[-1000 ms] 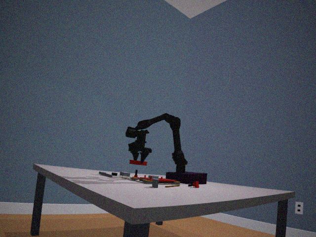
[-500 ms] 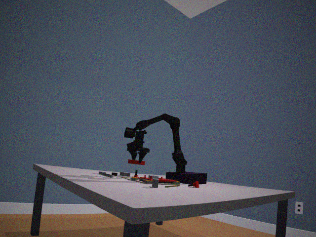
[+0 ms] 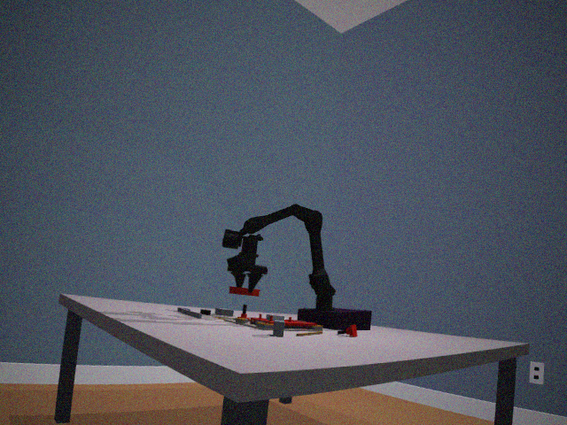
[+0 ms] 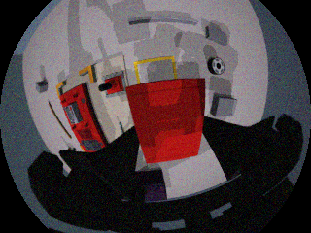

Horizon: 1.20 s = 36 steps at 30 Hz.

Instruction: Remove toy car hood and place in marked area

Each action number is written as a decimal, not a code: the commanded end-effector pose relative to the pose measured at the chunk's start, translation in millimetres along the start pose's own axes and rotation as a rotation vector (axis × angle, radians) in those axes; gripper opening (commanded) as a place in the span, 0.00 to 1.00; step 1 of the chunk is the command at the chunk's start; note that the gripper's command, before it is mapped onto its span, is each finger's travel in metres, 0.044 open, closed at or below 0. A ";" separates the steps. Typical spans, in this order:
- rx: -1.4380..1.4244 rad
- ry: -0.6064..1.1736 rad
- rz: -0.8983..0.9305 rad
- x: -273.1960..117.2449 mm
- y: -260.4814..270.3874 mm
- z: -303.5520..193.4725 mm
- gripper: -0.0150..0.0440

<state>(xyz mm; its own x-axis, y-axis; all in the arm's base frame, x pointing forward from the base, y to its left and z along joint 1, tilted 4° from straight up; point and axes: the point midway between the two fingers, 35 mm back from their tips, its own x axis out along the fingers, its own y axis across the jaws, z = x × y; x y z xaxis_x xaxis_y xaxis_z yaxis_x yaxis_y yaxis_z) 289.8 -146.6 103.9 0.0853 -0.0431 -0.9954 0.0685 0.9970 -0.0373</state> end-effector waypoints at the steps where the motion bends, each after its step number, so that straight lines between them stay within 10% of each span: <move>1: -0.004 -0.001 0.003 2.4 0.2 0.3 0.25; 36: -0.004 -0.001 0.003 22.0 -0.3 1.8 0.25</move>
<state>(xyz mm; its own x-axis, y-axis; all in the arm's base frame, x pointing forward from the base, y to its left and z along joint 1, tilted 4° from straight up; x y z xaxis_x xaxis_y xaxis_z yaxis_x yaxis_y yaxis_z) 293.1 -148.3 84.1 0.0856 -0.0434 -0.9954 0.0684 0.9969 -0.0376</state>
